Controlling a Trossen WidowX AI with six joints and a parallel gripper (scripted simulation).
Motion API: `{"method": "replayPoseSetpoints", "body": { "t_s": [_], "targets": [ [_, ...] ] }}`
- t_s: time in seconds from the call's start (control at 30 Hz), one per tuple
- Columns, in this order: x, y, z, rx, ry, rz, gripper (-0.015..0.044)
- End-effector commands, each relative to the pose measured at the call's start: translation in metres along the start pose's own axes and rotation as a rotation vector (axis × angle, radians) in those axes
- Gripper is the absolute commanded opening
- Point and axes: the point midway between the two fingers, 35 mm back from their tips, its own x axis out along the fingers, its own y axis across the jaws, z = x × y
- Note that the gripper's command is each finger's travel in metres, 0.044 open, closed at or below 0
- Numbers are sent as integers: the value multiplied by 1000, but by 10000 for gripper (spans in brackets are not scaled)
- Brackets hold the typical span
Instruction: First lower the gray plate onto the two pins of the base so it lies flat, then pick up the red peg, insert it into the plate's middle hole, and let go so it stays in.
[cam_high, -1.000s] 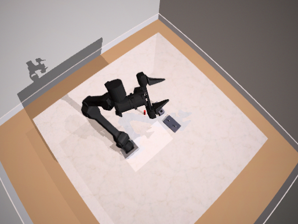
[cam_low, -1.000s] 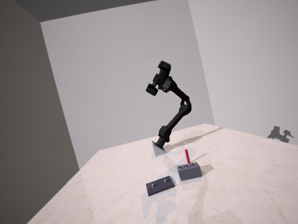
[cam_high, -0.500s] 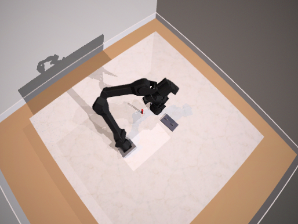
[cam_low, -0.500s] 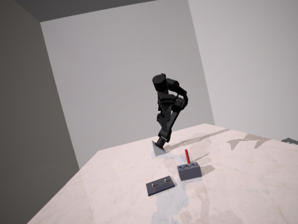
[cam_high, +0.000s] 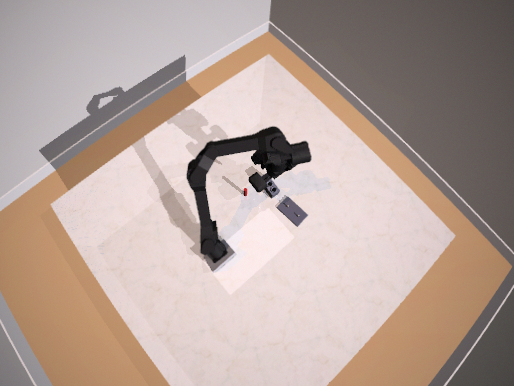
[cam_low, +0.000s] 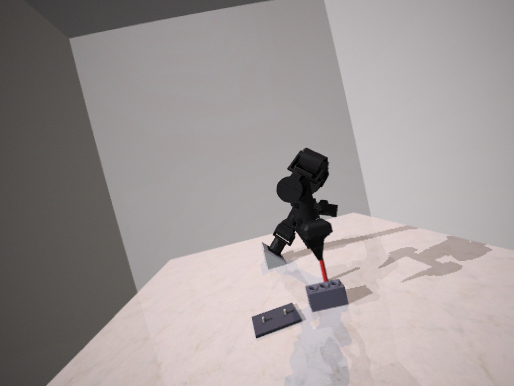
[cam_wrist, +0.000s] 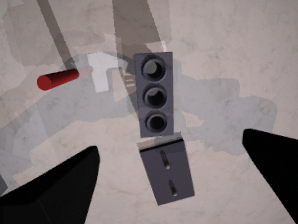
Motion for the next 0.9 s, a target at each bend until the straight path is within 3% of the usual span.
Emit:
{"method": "replayPoseSetpoints", "body": {
  "t_s": [0.0,0.13,0.87],
  "targets": [
    [17,-1,2,14,-2,17,440],
    [60,2,3,38,-5,39,440],
    [96,0,7,39,-4,40,440]
  ]
}}
